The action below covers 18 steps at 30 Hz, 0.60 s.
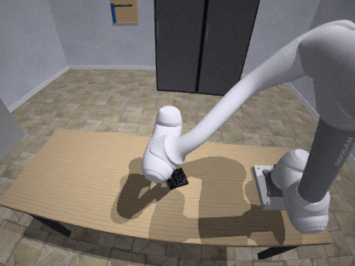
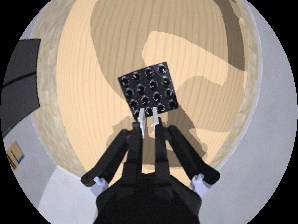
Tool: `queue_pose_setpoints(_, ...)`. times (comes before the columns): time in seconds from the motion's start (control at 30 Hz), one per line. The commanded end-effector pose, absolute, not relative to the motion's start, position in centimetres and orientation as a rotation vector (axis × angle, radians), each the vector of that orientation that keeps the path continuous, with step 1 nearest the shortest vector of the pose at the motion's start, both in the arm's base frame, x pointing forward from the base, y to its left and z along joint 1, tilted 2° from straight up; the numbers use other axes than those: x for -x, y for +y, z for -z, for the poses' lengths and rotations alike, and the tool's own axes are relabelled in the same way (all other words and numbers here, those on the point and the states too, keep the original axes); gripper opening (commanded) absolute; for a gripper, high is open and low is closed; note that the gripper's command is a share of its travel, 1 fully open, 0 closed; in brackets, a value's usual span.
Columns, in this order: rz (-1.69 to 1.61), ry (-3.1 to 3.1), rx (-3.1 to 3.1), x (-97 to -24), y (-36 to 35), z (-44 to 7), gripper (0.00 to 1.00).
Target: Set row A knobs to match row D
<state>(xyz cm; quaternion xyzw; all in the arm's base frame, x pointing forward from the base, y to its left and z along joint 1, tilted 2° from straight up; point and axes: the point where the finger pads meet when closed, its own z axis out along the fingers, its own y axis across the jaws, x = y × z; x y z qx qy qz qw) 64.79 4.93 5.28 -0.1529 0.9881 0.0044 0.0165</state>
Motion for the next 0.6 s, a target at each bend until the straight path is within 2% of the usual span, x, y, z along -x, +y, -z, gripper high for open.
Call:
queue_pose_setpoints(0.0, -0.012, 3.075, 0.472, -64.6, 4.9, -5.0, 0.12)
queue_pose_setpoints(0.57, -0.012, 3.075, 0.472, -64.5, 4.8, -8.4, 0.12)
